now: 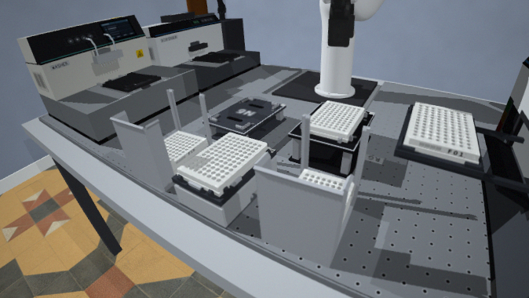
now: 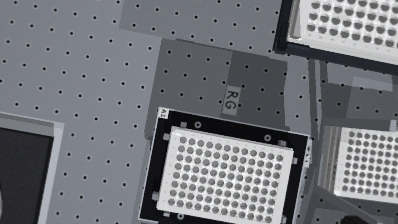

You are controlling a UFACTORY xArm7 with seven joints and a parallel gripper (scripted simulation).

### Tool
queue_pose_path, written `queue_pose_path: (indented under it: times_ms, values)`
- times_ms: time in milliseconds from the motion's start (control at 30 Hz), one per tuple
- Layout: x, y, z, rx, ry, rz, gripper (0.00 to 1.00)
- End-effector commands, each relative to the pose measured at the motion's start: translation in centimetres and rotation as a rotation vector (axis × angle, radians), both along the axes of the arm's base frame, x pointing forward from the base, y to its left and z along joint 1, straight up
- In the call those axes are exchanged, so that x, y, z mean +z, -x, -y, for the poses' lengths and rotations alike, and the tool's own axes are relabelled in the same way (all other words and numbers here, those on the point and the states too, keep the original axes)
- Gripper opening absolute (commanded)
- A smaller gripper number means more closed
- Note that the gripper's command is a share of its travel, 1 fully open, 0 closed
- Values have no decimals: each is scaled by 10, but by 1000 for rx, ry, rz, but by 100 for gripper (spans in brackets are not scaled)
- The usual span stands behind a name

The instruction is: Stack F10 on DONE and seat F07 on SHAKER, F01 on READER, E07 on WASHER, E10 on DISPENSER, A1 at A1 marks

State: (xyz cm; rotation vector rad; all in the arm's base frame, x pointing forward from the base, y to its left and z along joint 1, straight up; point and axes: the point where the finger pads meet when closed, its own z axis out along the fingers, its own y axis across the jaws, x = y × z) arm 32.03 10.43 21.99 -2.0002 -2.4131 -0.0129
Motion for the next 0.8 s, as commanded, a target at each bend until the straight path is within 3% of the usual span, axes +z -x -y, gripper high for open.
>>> queue_pose_path:
  times_ms: [0,767]
  values:
    - [1,-1,0,-152,8,-2,100]
    - [1,-1,0,-879,8,-7,100]
